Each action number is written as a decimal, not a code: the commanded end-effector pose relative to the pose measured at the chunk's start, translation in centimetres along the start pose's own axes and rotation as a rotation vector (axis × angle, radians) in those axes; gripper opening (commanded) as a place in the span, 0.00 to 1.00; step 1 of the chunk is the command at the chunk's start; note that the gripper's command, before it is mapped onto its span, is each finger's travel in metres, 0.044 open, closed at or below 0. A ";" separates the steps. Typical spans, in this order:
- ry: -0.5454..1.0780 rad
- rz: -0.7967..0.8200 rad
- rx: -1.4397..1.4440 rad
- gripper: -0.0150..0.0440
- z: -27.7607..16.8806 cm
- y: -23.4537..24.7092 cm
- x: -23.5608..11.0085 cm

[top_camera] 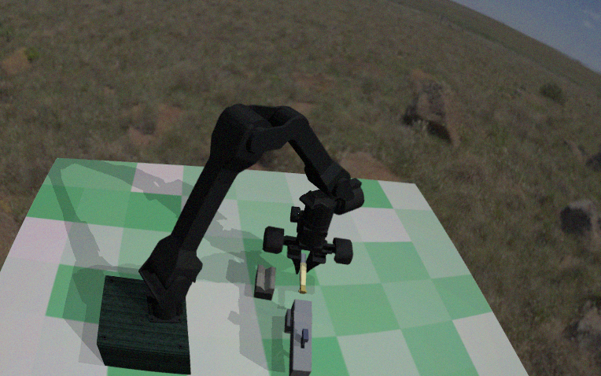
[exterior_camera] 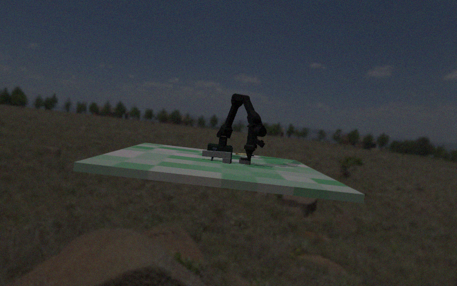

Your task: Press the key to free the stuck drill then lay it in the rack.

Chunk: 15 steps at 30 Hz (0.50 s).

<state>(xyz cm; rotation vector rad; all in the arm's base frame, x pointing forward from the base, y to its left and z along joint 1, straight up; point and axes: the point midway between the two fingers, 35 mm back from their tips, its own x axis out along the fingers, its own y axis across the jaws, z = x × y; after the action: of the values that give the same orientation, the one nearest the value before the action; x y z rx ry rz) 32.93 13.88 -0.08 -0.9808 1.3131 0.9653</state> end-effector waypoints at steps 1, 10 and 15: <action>-0.004 -0.002 -0.002 0.25 0.0 0.0 -0.3; -0.004 -0.002 -0.002 0.25 -0.1 0.1 -0.7; -0.004 -0.002 -0.002 0.25 -0.2 0.1 -1.0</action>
<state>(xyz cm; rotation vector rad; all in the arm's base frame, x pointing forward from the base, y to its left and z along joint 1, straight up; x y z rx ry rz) 32.73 13.72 0.57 -0.9795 1.3145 0.9642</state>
